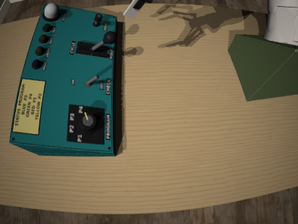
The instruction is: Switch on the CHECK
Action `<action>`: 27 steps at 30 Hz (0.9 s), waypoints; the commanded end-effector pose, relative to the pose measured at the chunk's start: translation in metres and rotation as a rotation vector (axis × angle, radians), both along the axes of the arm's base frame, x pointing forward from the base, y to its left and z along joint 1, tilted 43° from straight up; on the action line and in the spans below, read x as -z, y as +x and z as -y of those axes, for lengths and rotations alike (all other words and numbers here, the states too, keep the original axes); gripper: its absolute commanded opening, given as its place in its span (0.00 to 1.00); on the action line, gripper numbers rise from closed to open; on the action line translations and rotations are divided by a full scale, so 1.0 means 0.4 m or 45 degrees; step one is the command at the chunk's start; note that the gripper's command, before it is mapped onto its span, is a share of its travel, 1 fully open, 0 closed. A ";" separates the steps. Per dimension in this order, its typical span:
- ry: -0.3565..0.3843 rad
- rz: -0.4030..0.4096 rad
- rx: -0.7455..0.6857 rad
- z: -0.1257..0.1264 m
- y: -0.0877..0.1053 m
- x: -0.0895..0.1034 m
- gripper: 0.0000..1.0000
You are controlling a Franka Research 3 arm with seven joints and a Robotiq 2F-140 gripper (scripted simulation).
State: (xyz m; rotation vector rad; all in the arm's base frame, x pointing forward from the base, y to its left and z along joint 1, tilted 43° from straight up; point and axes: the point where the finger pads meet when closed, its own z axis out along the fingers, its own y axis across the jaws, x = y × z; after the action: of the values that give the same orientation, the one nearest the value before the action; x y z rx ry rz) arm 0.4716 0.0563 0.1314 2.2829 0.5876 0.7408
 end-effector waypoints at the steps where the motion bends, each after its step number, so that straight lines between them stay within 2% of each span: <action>1: -0.016 -0.008 -0.003 -0.001 -0.008 -0.008 1.00; 27: -0.016 -0.008 -0.003 -0.056 -0.067 -0.075 1.00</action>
State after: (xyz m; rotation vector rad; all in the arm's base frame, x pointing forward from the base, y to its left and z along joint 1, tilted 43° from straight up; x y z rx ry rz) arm 0.4476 0.0824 0.1599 2.2944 0.5703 0.7585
